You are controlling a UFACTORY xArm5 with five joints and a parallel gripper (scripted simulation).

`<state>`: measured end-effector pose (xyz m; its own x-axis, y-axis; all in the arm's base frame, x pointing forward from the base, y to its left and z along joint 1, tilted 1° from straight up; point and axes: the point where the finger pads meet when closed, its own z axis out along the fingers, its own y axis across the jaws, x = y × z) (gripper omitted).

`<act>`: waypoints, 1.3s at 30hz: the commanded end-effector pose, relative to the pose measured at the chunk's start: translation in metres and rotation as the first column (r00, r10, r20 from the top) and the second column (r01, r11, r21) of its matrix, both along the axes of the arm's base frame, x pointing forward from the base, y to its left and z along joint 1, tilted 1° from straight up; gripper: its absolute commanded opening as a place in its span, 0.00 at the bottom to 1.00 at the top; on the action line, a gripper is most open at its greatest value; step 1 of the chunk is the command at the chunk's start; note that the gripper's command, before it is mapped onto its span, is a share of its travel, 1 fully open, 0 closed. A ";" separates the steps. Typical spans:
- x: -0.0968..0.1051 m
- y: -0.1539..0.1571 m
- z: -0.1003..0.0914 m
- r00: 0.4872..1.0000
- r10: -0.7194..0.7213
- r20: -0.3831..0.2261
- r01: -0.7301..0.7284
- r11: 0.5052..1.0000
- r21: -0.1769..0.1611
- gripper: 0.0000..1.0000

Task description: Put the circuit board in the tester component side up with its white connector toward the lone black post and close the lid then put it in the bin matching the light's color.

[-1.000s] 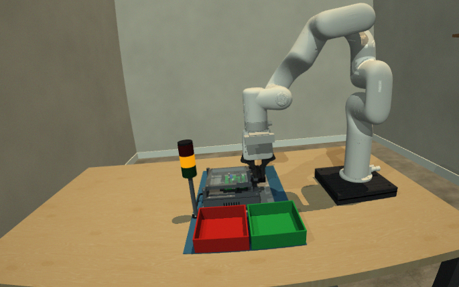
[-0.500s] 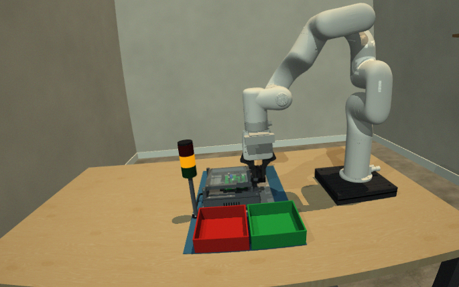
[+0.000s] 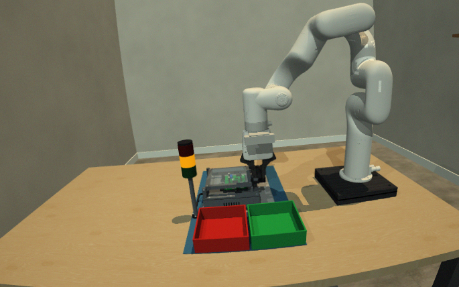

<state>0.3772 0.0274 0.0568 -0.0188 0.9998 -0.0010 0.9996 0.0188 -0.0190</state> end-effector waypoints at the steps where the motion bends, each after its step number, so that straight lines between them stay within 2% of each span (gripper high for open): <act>1: 0.001 0.000 0.001 1.000 0.000 0.004 0.000 1.000 0.000 0.24; 13: 0.001 0.000 0.009 1.000 0.000 0.004 0.000 1.000 0.000 0.24; 18: 0.002 0.000 0.026 1.000 0.000 0.004 0.000 1.000 0.000 0.24; 25: 0.002 0.000 0.061 1.000 0.000 0.004 0.000 1.000 0.000 0.24; 27: 0.002 0.000 0.061 1.000 0.000 0.004 0.000 1.000 0.000 0.24; 33: 0.003 0.000 0.087 1.000 0.000 0.004 0.000 1.000 0.000 0.24; 39: 0.003 0.000 0.100 1.000 0.000 0.004 0.000 1.000 0.000 0.24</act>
